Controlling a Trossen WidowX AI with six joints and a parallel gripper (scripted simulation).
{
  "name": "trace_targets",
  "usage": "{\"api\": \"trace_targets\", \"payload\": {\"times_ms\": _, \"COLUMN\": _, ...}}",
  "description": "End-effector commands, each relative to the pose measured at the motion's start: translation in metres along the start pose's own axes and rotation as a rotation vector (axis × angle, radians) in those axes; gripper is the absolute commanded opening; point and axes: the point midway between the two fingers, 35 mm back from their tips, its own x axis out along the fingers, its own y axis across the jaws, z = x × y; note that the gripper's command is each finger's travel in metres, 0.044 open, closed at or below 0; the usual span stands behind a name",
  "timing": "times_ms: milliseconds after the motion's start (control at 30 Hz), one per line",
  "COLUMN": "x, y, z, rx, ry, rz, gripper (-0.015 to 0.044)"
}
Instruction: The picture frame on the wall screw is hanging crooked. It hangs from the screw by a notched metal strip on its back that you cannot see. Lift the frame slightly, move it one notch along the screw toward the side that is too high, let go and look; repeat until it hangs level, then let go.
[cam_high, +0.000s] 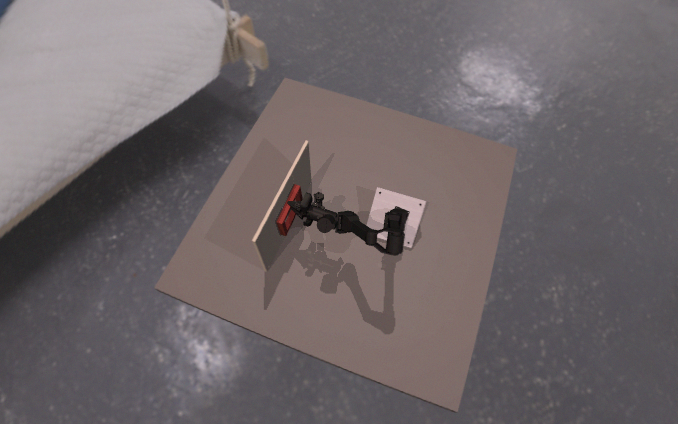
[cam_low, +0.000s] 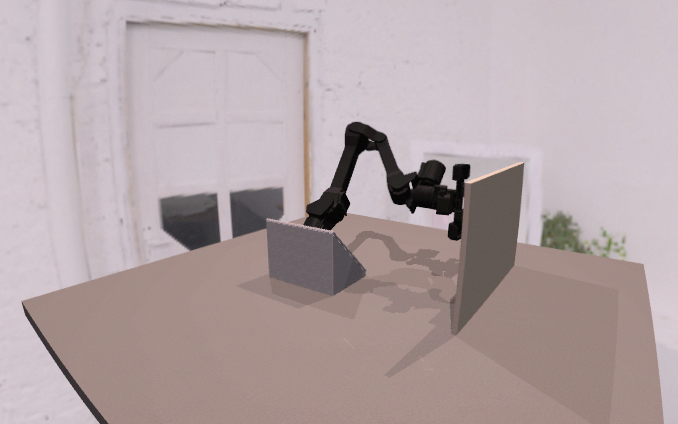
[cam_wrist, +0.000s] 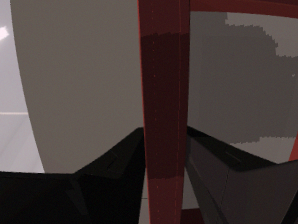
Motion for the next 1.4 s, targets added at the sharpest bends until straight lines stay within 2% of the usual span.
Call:
{"api": "trace_targets", "payload": {"times_ms": 0, "x": 0.000, "y": 0.000, "z": 0.000, "rx": 0.022, "ry": 0.001, "rz": -0.003, "gripper": 0.0000}}
{"api": "trace_targets", "payload": {"times_ms": 300, "x": 0.000, "y": 0.000, "z": 0.000, "rx": 0.069, "ry": 0.002, "rz": -0.003, "gripper": 0.0000}}
{"api": "trace_targets", "payload": {"times_ms": 633, "x": 0.000, "y": 0.001, "z": 0.000, "rx": 0.051, "ry": 0.000, "rz": 0.000, "gripper": 0.0260}}
{"api": "trace_targets", "payload": {"times_ms": 800, "x": -0.006, "y": 0.001, "z": -0.001, "rx": 0.034, "ry": 0.000, "rz": 0.000, "gripper": 0.0260}}
{"api": "trace_targets", "payload": {"times_ms": 1133, "x": -0.094, "y": -0.006, "z": -0.001, "rx": -0.215, "ry": -0.005, "rz": -0.001, "gripper": 0.0260}}
{"api": "trace_targets", "payload": {"times_ms": 1267, "x": -0.093, "y": -0.003, "z": -0.004, "rx": -0.197, "ry": 0.002, "rz": 0.006, "gripper": 0.0260}}
{"api": "trace_targets", "payload": {"times_ms": 1367, "x": -0.105, "y": 0.004, "z": -0.010, "rx": -0.202, "ry": 0.001, "rz": 0.005, "gripper": 0.0260}}
